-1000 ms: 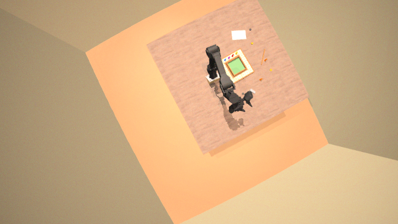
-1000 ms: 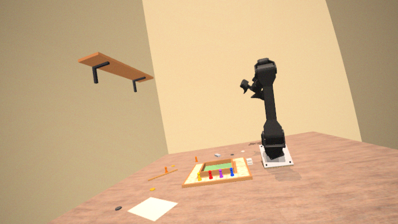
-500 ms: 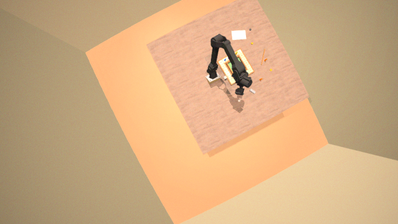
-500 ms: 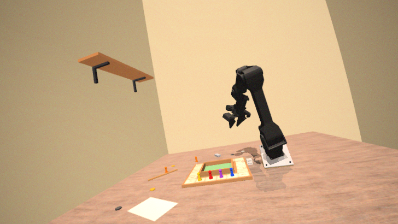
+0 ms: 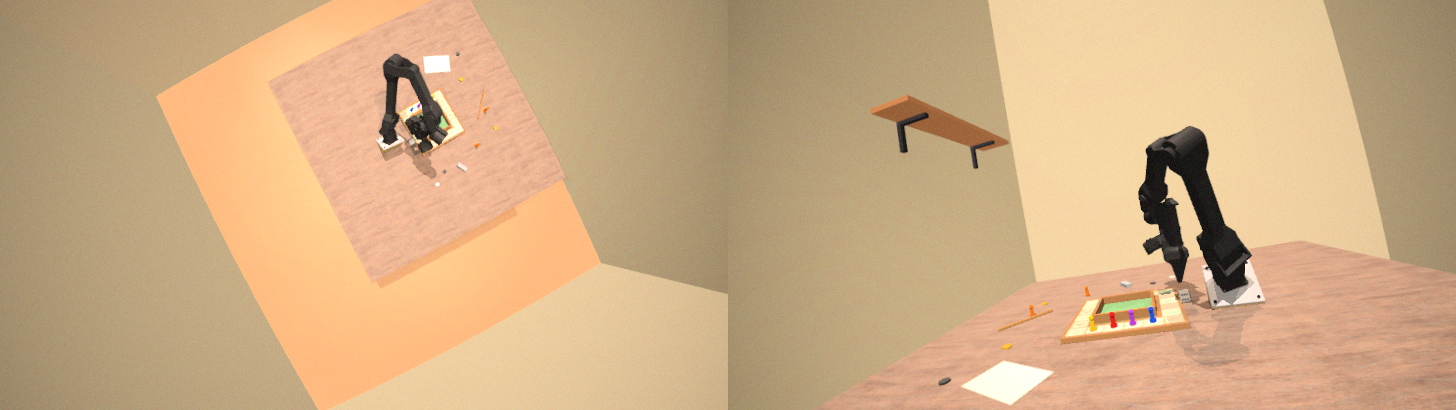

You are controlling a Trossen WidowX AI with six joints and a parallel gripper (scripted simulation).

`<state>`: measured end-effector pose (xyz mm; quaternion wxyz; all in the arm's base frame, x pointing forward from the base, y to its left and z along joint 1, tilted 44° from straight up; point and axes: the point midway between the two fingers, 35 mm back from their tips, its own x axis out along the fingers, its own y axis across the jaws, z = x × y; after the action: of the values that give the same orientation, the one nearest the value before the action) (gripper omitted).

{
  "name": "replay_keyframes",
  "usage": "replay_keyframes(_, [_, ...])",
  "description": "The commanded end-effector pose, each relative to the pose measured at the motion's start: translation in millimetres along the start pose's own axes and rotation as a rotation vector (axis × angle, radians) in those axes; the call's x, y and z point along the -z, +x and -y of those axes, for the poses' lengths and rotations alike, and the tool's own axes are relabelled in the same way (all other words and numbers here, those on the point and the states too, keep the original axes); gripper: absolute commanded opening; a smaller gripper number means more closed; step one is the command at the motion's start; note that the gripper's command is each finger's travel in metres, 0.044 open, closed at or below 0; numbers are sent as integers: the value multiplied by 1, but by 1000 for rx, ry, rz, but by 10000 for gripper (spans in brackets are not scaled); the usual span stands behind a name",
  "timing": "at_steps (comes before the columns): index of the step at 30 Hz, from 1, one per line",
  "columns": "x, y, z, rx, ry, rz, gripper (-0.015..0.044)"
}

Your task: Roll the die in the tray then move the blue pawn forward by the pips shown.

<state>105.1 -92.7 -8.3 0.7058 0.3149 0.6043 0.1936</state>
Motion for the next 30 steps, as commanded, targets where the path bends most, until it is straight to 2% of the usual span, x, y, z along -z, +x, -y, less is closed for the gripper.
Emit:
replay_keyframes(1, [3,1,-5,-5,-30,-15,275])
replay_keyframes(30, [5,48,-5,-6,-30,-14,275])
